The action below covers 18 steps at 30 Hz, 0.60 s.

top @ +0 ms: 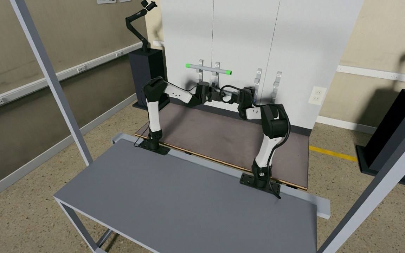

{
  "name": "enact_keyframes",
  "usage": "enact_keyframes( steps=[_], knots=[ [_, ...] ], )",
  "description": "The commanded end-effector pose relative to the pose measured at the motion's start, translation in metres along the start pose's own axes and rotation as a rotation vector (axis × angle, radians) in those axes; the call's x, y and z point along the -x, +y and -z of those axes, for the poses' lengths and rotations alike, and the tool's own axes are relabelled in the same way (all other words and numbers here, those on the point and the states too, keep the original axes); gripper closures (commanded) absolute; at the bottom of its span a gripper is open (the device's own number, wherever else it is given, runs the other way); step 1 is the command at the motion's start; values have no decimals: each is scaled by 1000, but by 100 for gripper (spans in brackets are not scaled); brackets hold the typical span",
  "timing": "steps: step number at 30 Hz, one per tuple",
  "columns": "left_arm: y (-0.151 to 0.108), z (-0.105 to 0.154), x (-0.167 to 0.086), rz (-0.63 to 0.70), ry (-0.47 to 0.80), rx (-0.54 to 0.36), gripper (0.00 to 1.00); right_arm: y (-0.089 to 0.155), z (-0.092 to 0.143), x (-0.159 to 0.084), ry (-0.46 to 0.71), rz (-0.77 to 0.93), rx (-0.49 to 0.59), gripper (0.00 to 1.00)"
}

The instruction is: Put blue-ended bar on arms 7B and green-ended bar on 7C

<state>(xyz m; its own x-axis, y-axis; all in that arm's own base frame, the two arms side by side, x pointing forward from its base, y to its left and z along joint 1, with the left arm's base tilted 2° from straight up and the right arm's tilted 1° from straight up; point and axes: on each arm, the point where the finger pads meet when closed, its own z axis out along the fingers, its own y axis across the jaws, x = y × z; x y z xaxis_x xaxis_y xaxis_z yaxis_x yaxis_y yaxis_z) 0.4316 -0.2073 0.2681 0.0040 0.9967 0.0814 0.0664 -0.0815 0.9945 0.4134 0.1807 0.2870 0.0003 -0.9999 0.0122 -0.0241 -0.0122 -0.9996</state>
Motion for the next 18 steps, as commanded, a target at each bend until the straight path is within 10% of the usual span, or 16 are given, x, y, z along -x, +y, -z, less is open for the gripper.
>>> enact_keyframes(
  steps=[1, 18],
  knots=[
    [46, 11, -6, 99, -1, 94, 100, -10, 11, -4, 14, -21, -33, 0],
    [56, 12, -7, 99, -1, 94, 100, -9, 39, -4, 14, -21, -33, 0]
  ],
)
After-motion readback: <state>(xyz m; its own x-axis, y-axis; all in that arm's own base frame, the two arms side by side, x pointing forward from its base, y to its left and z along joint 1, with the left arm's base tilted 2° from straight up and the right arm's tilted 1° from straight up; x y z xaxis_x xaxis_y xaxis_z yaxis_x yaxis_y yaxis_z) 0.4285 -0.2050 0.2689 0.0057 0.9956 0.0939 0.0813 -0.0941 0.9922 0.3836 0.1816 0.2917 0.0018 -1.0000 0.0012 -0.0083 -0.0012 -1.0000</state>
